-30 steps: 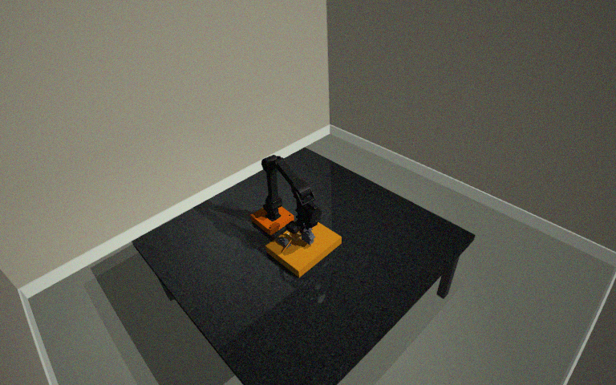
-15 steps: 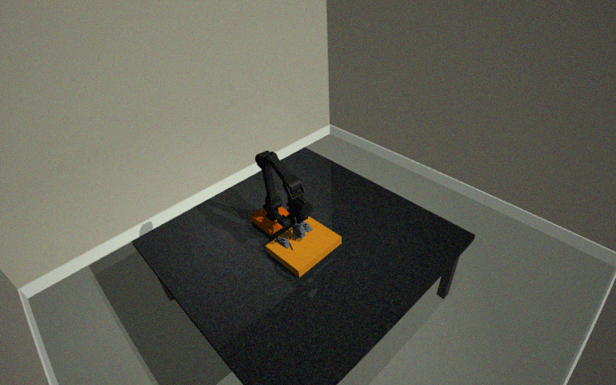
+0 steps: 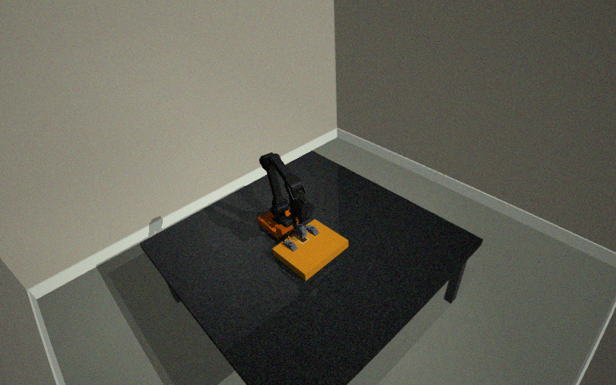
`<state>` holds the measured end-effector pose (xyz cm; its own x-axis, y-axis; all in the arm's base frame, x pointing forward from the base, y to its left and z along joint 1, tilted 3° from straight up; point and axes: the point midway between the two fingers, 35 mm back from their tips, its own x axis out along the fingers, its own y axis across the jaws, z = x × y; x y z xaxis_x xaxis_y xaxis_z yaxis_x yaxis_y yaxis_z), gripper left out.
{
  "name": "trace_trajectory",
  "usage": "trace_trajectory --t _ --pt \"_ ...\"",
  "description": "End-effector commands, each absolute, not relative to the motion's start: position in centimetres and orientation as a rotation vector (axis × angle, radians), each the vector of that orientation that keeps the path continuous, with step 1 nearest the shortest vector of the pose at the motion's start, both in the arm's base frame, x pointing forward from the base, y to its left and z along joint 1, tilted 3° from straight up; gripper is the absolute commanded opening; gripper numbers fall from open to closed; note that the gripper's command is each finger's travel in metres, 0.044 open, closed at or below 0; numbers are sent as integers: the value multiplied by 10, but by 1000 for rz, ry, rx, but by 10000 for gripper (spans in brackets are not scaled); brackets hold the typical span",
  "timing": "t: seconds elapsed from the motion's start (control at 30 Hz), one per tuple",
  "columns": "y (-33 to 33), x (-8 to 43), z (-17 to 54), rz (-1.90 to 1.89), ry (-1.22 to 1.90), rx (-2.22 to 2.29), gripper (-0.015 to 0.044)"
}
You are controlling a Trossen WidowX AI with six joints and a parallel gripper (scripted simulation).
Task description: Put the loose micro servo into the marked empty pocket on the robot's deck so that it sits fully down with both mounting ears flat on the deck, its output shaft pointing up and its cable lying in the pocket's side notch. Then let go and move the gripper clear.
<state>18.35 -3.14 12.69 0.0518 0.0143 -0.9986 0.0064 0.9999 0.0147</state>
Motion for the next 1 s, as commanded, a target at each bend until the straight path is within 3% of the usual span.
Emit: trace_trajectory --t 0.0,0.97 --pt "-30 183 123 14 1511 16 0" --pt "-30 184 101 14 1511 16 0"
